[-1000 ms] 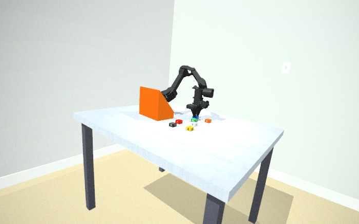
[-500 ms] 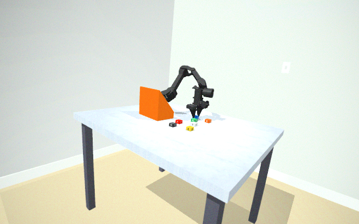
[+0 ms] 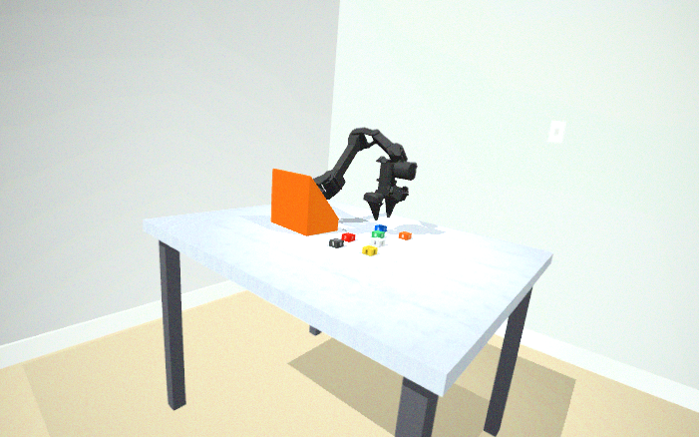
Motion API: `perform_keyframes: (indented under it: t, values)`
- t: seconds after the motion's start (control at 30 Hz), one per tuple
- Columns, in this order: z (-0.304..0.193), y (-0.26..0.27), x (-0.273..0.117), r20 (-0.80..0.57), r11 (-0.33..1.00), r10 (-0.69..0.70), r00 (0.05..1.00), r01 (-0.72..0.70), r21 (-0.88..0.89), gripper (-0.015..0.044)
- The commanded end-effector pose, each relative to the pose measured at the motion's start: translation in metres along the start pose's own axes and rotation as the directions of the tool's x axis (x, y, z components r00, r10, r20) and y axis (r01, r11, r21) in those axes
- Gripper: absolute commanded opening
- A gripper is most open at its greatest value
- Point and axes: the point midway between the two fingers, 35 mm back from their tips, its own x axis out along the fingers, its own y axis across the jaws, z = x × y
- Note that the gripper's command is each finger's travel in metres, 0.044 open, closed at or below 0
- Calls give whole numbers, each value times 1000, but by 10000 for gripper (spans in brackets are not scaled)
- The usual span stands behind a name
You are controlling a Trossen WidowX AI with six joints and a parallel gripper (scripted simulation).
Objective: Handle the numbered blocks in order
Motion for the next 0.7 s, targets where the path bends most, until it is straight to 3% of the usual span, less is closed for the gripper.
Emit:
perform_keyframes:
  t: [0.0,0.1,0.23,0.53,0.67]
  values:
    - [3,-2,-31,5,1000,-7,1000,7,0,295]
    - [1,-2,-70,3,1000,-3,1000,3,1,216]
    - [0,-1,-79,3,1000,1,1000,-1,1,120]
    - [2,-2,-79,3,1000,1,1000,-1,1,120]
    - [34,-30,-87,5,1000,-6,1000,6,1,120]
